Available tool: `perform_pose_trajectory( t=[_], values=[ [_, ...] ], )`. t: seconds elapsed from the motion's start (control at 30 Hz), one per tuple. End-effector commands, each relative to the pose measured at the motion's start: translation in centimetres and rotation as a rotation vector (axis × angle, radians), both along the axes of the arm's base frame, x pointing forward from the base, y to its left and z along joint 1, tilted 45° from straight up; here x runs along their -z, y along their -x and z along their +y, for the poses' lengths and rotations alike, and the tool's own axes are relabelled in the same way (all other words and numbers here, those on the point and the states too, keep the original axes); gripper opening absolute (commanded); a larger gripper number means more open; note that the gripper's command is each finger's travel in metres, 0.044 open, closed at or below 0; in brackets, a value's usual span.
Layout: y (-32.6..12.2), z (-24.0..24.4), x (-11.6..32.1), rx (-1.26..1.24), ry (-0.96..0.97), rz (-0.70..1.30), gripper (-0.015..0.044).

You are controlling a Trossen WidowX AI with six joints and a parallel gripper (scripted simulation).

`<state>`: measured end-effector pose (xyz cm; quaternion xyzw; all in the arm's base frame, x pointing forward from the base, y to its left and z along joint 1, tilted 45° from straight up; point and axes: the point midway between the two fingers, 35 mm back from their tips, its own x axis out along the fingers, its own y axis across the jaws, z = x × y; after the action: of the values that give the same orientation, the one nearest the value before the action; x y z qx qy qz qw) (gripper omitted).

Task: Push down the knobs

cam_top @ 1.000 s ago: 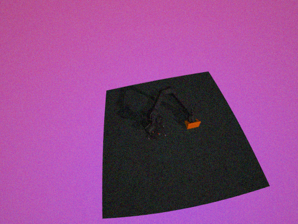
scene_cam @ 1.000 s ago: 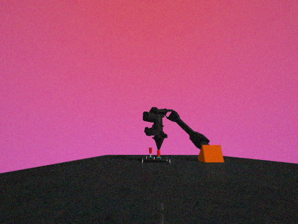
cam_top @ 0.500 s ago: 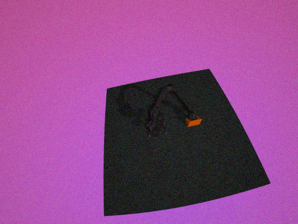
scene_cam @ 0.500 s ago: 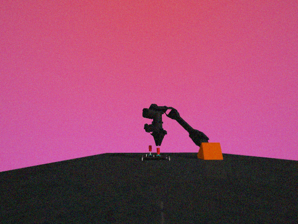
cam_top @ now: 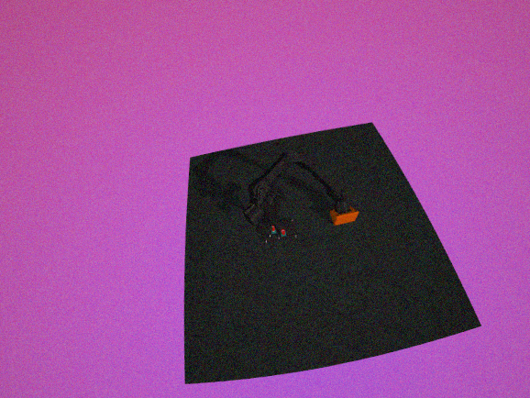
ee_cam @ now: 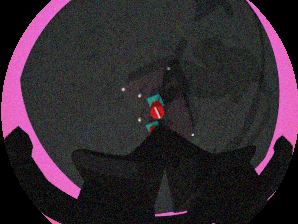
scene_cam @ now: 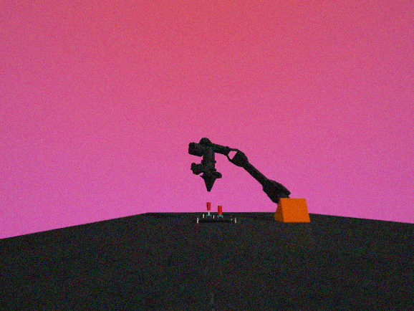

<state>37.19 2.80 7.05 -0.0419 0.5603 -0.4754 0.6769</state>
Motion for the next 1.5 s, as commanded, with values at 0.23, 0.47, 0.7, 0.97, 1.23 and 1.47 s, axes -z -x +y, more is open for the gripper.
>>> perform_pose_trajectory(
  t=[0.23,0.47,0.7,0.97,1.23,1.47],
  values=[
    [0.1,-1.4,1.5,-0.002,0.005,0.008,0.0],
    [0.1,-2.1,2.1,-0.002,0.005,0.007,0.0],
    [0.2,-2.8,2.9,-0.002,0.006,0.007,0.0],
    [0.2,-2.7,2.8,-0.002,0.006,0.007,0.0],
    [0.2,-2.9,2.9,-0.002,0.006,0.007,0.0],
    [0.2,-3.0,3.1,-0.002,0.006,0.007,0.0]
  ],
)
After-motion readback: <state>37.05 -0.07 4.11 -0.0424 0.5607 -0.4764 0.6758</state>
